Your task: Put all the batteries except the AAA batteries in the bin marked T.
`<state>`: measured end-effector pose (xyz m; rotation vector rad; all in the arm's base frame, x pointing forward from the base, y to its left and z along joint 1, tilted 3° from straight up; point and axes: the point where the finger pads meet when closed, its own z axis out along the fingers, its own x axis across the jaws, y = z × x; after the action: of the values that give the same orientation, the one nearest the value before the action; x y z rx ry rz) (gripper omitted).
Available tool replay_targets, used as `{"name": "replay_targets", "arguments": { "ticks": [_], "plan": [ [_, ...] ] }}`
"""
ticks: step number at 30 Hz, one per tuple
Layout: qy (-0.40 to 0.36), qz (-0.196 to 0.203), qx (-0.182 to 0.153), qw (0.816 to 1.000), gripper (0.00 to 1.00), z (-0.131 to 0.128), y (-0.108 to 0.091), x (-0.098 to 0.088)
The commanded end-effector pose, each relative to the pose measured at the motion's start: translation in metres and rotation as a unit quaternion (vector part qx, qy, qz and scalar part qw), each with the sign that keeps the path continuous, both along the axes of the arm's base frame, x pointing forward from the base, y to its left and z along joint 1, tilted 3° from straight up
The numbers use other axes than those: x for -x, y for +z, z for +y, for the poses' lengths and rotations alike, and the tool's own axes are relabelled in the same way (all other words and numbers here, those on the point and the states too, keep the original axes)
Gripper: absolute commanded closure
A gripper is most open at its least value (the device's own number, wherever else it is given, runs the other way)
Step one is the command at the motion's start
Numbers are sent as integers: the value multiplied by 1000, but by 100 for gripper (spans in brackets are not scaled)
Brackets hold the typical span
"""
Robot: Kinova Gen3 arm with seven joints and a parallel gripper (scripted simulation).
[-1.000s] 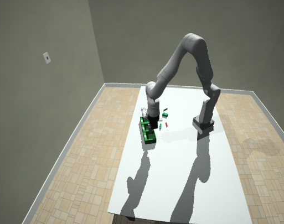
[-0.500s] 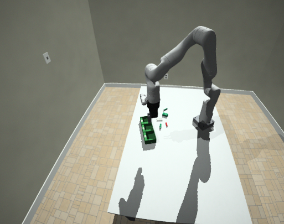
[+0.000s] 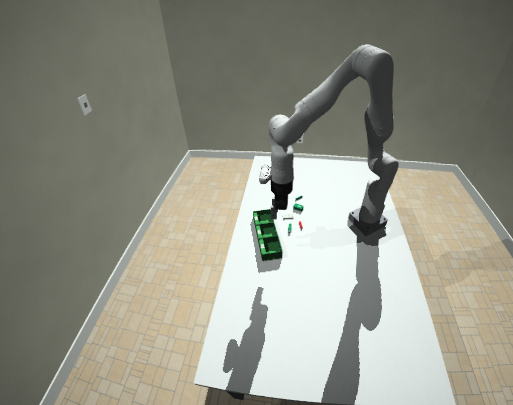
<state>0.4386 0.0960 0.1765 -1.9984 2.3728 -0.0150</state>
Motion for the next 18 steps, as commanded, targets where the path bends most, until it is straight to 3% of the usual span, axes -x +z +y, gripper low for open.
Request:
{"name": "replay_targets", "arguments": {
  "ticks": [1,6,15,18],
  "plan": [
    [-29,-2,-1,1000,20,-9,-3,7],
    [-153,0,-6,988,20,-41,-20,26],
    [-157,0,-6,988,20,-100,-52,60],
    [-157,0,-6,988,20,-107,-55,64]
  ]
}}
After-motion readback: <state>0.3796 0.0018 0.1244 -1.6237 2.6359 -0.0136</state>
